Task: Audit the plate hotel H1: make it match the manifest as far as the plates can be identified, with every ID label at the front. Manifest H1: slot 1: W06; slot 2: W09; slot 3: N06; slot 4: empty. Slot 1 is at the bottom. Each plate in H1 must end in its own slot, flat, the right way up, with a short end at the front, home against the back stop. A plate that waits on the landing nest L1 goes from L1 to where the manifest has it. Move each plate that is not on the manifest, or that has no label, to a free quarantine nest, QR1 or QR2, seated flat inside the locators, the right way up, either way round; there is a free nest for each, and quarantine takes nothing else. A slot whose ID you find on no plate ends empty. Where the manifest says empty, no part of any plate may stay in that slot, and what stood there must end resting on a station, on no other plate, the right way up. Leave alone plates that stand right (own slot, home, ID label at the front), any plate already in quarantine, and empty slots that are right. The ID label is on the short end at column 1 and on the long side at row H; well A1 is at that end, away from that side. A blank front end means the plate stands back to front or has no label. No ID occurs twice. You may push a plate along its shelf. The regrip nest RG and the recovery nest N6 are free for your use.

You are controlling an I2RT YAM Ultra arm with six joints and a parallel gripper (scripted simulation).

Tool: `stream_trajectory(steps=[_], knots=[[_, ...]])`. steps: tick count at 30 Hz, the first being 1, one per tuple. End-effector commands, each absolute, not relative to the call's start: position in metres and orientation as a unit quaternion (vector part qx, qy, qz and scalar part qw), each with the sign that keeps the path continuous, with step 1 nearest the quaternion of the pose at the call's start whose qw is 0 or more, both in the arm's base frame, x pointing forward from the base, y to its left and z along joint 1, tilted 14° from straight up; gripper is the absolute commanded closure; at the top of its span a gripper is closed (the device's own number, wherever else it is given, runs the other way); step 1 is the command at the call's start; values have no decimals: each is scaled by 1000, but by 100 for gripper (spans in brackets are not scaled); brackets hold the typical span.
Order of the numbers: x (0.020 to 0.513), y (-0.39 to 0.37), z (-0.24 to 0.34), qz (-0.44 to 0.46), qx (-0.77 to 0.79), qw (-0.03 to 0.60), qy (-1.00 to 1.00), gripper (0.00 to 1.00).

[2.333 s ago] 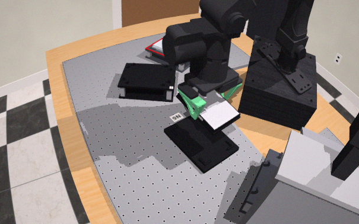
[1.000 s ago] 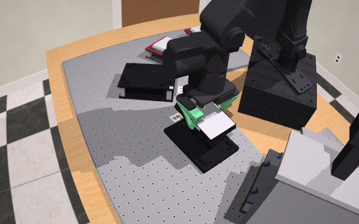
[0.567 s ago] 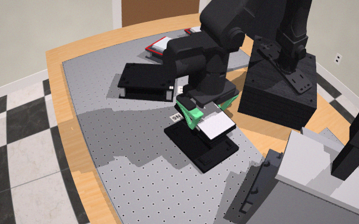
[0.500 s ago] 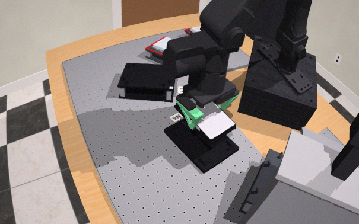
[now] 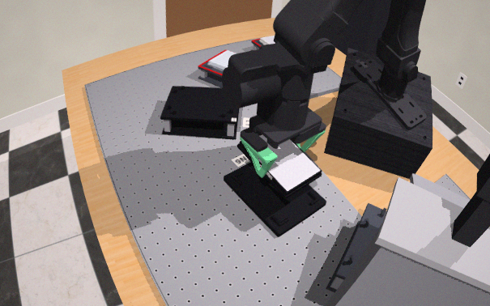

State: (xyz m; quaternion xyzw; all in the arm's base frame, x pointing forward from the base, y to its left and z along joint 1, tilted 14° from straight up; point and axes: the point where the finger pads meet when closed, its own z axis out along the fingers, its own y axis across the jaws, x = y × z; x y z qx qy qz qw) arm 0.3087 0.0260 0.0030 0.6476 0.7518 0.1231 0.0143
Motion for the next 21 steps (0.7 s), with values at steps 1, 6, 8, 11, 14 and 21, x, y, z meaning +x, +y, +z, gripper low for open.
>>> stream_trajectory(steps=[1, 6, 8, 11, 14, 21], knots=[[304, 25, -5, 112, 650, 12, 752, 14], [304, 25, -9, 112, 651, 12, 750, 14], [305, 26, -10, 113, 650, 13, 751, 14], [305, 27, -9, 115, 649, 15, 752, 14], [304, 26, -15, 111, 651, 11, 751, 14], [304, 27, -18, 111, 650, 11, 752, 14]])
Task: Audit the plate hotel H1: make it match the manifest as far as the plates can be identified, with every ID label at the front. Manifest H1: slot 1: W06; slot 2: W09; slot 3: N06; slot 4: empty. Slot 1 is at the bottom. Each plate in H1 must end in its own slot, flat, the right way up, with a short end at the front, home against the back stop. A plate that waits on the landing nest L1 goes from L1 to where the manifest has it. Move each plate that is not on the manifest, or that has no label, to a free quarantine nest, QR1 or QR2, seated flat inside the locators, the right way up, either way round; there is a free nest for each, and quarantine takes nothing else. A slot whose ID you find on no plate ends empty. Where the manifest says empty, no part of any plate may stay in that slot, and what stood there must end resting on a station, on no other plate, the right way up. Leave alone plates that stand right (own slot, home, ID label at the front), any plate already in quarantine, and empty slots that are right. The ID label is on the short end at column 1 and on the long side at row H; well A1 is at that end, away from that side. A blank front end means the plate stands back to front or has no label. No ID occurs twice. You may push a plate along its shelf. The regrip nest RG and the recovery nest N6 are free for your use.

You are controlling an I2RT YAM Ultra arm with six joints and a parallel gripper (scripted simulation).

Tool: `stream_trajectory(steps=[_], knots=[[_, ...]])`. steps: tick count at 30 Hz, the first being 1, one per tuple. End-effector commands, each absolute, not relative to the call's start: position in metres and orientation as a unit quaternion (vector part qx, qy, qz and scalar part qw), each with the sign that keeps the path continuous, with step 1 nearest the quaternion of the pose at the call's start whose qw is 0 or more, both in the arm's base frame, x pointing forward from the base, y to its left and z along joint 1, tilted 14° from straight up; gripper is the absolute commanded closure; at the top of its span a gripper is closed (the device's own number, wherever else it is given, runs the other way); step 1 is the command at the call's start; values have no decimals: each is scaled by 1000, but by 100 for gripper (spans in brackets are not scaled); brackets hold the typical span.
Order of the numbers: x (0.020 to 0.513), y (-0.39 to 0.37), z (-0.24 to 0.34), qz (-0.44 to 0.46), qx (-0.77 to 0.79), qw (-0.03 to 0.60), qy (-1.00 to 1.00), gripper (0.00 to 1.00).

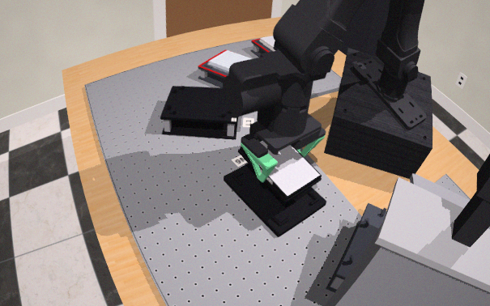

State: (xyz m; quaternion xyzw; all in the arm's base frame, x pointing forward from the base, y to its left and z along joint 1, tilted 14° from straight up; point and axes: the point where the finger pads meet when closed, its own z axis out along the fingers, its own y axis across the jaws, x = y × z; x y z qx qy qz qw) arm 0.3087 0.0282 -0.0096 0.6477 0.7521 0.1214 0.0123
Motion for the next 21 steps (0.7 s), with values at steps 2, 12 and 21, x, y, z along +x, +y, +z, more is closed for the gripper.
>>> stream_trajectory(steps=[2, 12, 21], knots=[[309, 27, -15, 116, 650, 17, 751, 14], [306, 28, -22, 114, 650, 14, 751, 14], [313, 30, -24, 119, 648, 20, 752, 14]])
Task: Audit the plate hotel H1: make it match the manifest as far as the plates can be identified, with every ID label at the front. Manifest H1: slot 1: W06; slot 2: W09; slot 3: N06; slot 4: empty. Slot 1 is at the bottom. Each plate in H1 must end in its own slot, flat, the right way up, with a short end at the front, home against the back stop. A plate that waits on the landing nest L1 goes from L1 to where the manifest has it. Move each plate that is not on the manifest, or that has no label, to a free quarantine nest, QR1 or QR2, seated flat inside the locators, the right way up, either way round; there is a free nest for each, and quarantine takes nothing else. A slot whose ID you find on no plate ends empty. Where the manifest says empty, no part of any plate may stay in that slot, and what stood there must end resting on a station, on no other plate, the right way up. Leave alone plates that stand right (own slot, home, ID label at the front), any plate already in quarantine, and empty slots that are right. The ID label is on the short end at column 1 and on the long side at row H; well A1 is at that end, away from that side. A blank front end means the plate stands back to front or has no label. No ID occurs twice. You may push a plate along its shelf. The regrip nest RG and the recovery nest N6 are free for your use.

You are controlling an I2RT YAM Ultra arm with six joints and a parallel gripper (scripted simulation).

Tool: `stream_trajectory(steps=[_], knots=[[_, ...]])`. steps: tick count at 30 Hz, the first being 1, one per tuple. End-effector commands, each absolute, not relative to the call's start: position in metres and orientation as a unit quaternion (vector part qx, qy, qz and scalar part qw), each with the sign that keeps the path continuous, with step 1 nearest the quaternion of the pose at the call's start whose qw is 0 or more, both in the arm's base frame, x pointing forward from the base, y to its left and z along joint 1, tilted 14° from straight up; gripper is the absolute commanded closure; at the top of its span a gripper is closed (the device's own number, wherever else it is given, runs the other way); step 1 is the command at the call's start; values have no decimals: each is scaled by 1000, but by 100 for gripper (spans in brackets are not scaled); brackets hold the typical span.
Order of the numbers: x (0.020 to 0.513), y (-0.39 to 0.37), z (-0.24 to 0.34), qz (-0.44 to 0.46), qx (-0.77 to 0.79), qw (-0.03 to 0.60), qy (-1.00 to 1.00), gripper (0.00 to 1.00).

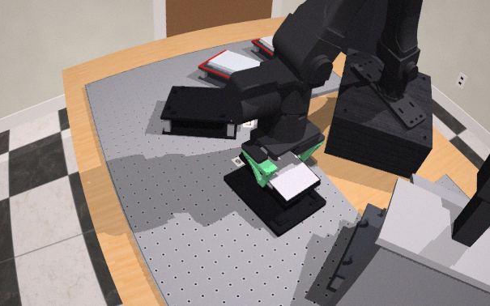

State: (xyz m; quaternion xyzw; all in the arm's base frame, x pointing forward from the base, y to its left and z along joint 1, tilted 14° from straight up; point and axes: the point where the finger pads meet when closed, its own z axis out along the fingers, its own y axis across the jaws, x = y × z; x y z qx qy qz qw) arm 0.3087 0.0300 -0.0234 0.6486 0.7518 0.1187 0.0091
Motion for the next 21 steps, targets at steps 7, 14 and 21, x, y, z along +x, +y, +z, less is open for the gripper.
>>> stream_trajectory(steps=[7, 14, 21], knots=[[311, 30, -32, 115, 650, 15, 751, 14], [307, 30, -38, 111, 651, 11, 751, 14], [310, 31, -41, 113, 651, 14, 751, 14]])
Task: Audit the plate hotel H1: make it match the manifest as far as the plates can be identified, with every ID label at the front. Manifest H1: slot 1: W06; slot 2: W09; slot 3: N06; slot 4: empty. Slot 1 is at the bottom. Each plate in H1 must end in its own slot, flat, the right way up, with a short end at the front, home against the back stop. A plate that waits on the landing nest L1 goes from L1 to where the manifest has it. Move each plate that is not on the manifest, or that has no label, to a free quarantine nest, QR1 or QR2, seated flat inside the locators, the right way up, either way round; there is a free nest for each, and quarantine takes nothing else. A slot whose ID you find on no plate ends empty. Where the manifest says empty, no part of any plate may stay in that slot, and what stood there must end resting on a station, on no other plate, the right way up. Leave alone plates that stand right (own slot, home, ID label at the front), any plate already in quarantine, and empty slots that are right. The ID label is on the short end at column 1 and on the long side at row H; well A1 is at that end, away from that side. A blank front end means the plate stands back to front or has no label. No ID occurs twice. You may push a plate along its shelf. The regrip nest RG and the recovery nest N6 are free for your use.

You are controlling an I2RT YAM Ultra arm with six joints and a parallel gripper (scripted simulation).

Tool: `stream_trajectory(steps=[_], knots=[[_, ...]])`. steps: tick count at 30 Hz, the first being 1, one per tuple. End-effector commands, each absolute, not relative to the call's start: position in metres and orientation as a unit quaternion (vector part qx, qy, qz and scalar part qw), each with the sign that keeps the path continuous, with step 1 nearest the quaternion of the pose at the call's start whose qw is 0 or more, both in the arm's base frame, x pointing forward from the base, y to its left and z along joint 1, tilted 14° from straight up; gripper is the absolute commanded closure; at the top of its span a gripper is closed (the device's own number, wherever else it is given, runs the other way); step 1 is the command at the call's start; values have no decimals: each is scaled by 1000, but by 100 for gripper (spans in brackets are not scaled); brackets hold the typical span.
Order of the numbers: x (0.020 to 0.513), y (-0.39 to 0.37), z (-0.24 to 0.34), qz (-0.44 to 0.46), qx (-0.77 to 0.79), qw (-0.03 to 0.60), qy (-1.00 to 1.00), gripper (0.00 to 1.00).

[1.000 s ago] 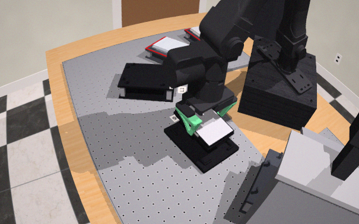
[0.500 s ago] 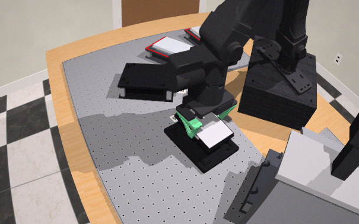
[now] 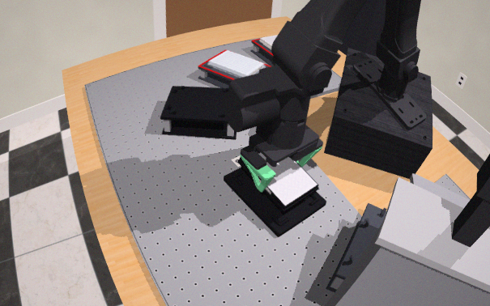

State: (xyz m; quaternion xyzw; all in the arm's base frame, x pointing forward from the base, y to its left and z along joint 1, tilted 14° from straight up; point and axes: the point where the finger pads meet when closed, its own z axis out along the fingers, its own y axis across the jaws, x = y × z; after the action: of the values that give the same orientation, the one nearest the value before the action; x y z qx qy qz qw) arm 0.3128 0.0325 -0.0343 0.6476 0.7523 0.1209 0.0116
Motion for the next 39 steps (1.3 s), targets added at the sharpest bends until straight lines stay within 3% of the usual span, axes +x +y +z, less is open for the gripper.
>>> stream_trajectory(steps=[1, 39], knots=[[310, 31, -42, 113, 651, 13, 751, 14], [315, 35, -55, 120, 648, 21, 752, 14]])
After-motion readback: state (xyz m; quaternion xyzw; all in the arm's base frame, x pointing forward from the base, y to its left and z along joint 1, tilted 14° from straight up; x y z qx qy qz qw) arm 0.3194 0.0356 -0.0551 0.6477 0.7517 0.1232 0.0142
